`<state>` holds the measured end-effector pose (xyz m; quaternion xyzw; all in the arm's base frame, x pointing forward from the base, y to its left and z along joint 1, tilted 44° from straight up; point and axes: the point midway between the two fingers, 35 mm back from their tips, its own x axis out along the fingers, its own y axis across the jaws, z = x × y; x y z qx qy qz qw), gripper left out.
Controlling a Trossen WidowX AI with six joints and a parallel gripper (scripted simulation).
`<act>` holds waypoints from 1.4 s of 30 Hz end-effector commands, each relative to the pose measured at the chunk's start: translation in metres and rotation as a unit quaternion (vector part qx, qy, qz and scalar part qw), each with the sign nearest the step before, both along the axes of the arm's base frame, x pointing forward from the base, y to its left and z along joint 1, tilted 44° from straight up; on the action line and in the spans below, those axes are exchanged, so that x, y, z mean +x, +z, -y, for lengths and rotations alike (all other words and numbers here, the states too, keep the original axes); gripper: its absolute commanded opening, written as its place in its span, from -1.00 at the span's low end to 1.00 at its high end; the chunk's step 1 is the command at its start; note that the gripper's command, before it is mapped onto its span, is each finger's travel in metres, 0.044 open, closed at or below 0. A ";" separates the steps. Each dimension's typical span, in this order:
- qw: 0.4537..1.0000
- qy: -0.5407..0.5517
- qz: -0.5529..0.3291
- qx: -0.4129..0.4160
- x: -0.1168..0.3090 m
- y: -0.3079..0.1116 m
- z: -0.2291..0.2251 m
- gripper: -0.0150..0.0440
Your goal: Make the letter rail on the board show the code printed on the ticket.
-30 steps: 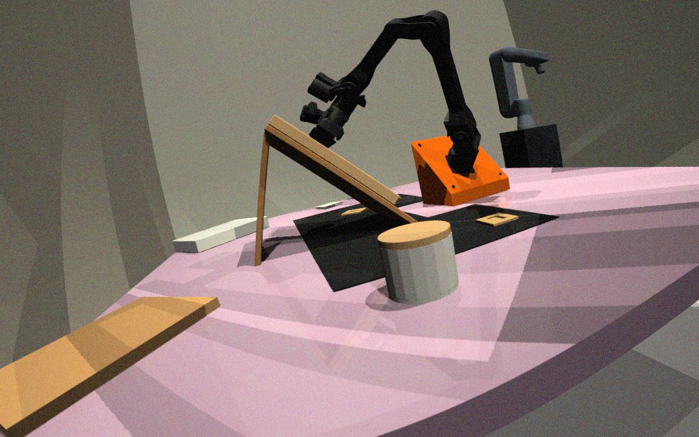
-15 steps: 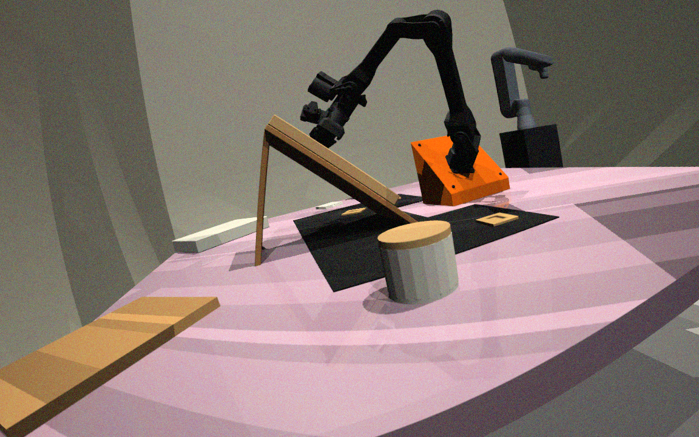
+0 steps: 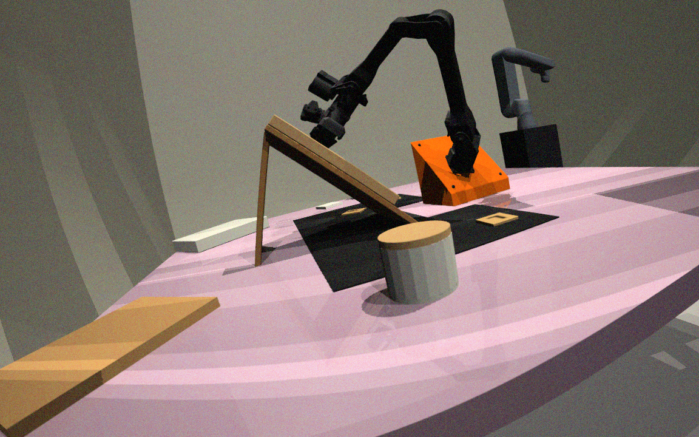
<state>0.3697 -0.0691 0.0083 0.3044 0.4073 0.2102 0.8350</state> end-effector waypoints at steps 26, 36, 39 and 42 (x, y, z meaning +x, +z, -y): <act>1.000 -0.001 -0.003 0.000 -0.002 0.010 -0.011 -0.49; 1.000 -0.001 -0.003 0.000 -0.003 0.014 -0.017 -0.49; 1.000 -0.001 -0.003 0.000 -0.003 0.015 -0.018 -0.49; 1.000 -0.001 -0.003 0.001 -0.003 0.016 -0.020 -0.49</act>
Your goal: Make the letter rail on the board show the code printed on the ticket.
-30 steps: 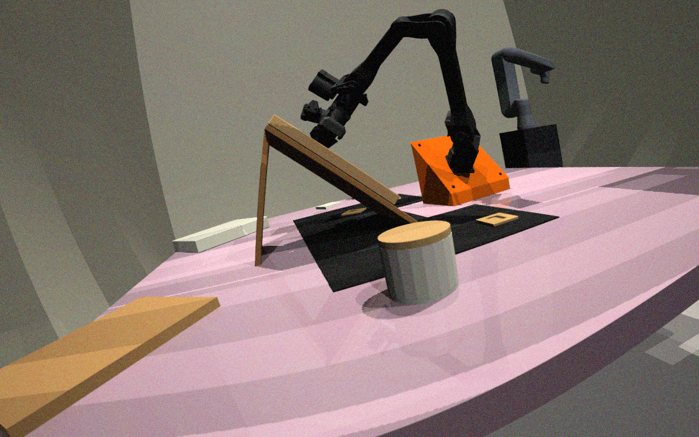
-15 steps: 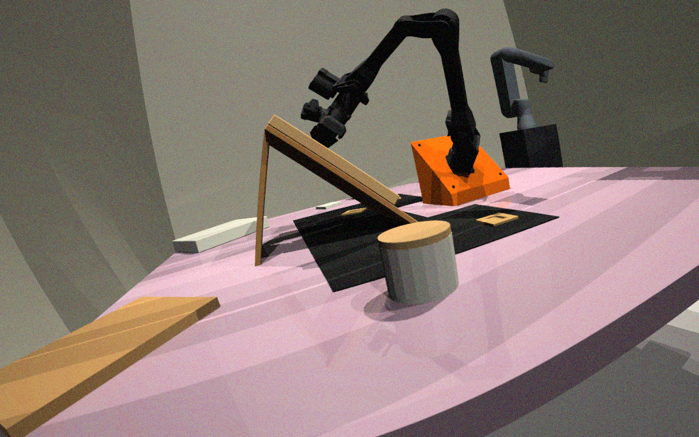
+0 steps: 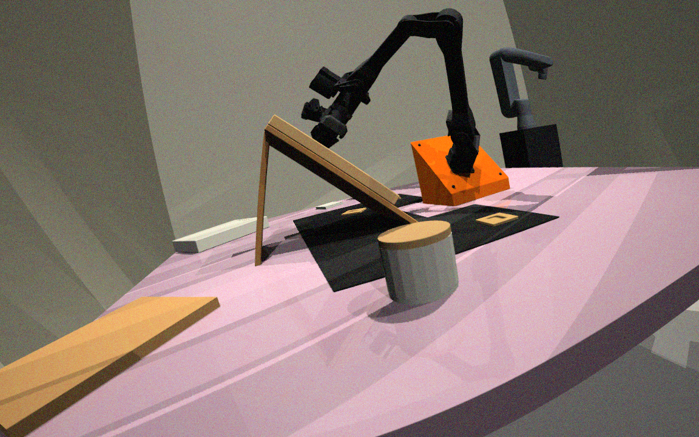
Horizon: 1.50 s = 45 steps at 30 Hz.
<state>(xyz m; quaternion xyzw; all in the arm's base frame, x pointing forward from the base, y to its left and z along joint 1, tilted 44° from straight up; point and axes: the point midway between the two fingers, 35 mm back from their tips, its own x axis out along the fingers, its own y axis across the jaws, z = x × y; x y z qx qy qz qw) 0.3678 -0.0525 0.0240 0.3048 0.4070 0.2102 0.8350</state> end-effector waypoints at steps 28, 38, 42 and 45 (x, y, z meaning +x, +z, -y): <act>1.000 -0.001 -0.004 0.001 -0.003 0.013 -0.017 -0.49; 1.000 -0.001 -0.004 0.001 -0.003 0.018 -0.021 -0.49; 1.000 -0.001 -0.004 0.001 -0.004 0.020 -0.023 -0.49; 1.000 -0.001 -0.004 0.001 -0.004 0.021 -0.025 -0.49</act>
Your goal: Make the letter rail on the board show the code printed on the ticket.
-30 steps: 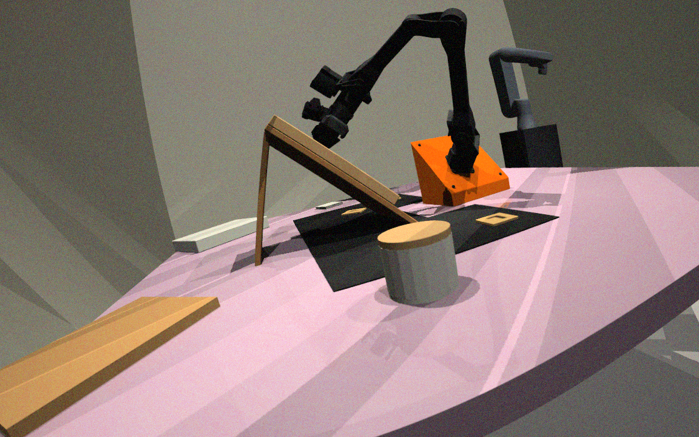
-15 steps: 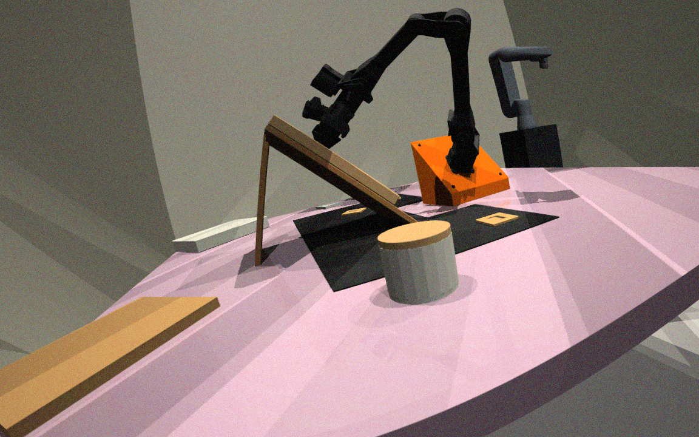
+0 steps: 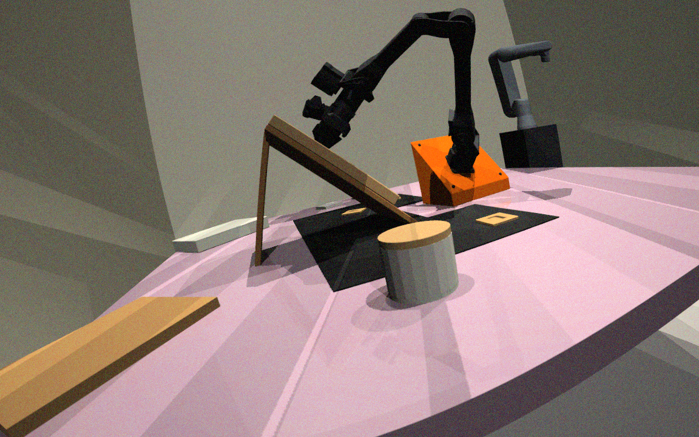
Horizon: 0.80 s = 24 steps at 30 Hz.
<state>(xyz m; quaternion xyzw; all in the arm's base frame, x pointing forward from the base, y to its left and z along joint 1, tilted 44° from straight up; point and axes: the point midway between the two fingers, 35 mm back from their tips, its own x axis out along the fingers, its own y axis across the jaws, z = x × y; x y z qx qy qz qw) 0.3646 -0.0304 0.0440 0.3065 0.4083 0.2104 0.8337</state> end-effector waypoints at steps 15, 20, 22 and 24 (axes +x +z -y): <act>1.000 -0.001 -0.002 0.000 -0.001 0.008 -0.010 -0.49; 1.000 -0.001 -0.002 0.000 -0.002 0.010 -0.012 -0.49; 1.000 -0.001 -0.002 0.000 -0.002 0.011 -0.013 -0.49; 1.000 -0.001 -0.002 0.000 -0.002 0.012 -0.014 -0.49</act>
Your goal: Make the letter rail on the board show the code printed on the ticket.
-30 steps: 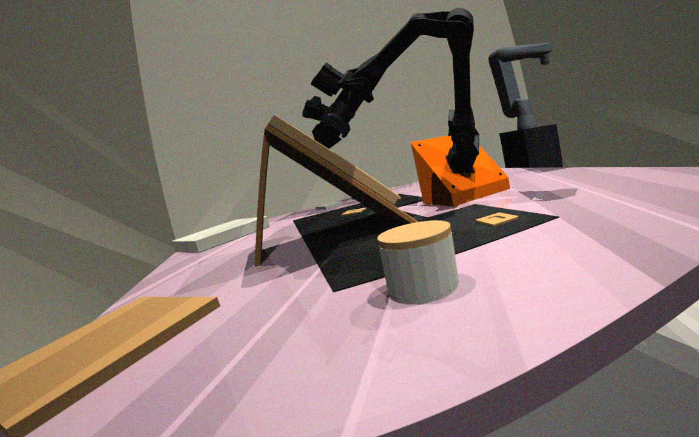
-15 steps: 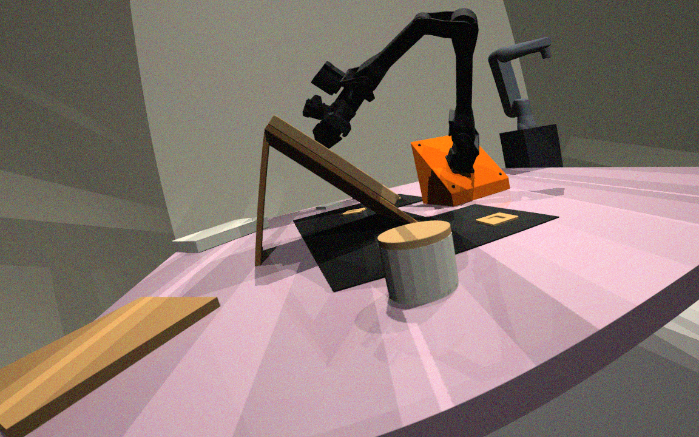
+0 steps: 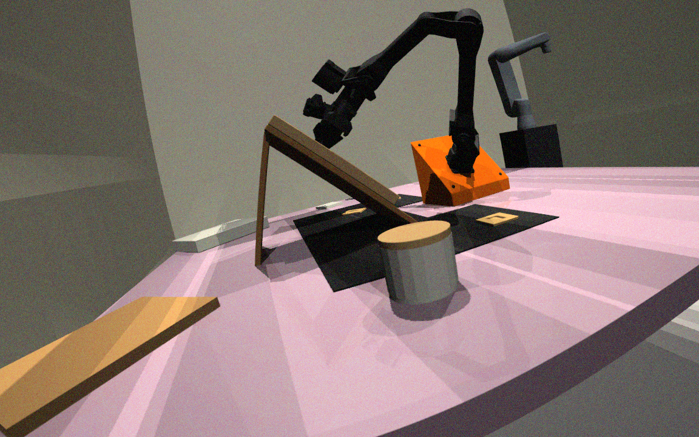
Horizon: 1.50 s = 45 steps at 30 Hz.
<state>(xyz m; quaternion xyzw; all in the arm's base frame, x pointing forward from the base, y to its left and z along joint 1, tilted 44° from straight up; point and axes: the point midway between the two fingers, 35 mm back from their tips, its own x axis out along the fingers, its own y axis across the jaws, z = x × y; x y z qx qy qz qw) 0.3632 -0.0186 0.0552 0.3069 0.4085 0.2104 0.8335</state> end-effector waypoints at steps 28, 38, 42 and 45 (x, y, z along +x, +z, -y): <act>1.000 -0.001 -0.002 0.000 -0.006 0.011 -0.002 0.51; 1.000 -0.001 -0.002 -0.001 -0.011 0.016 0.005 0.51; 1.000 -0.001 -0.003 -0.001 -0.013 0.017 0.007 0.51; 1.000 -0.001 -0.003 -0.001 -0.014 0.018 0.010 0.51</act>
